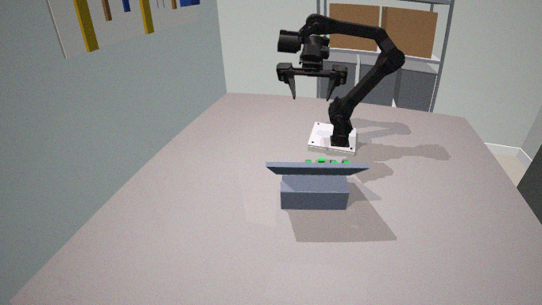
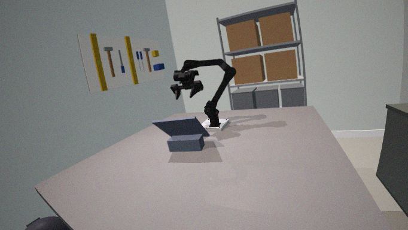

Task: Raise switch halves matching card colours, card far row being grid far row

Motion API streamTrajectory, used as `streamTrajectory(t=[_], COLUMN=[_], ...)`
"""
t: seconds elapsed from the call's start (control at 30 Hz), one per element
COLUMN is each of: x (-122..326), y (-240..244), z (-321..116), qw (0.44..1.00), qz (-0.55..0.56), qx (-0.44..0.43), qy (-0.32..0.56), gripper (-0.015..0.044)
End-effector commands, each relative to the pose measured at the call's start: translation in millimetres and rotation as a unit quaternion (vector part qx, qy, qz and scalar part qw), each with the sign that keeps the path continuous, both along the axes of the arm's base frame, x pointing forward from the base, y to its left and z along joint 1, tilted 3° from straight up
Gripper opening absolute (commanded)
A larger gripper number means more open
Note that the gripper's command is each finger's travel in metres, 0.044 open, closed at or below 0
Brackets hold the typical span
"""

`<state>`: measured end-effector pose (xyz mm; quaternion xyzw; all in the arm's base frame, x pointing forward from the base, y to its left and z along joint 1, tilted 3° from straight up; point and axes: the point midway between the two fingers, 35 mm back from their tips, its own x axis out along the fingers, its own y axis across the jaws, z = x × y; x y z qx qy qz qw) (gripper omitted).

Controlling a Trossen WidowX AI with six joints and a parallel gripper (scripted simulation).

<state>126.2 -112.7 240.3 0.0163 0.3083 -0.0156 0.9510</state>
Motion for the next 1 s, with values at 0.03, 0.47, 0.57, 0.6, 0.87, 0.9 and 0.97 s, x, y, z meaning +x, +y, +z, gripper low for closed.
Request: streamTrajectory(t=[0.03,0.47,0.57,0.6,0.87,0.9,0.97], x=[2,85,90,92,116,117,122], y=[-1,-5,-4,-4,-2,-2,-1], z=[-3,-45,-46,-48,-70,-71,-76], qw=[1.0,0.996,0.996,0.996,0.995,0.995,0.995], qz=[0.005,0.044,0.043,0.043,0.044,0.044,0.044], qx=[0.003,0.002,0.001,0.001,0.002,0.002,0.002], qy=[0.007,0.08,0.079,0.08,0.091,0.091,0.09], gripper=[0.0348,0.0006,0.0,0.0,0.0,0.0,0.0])
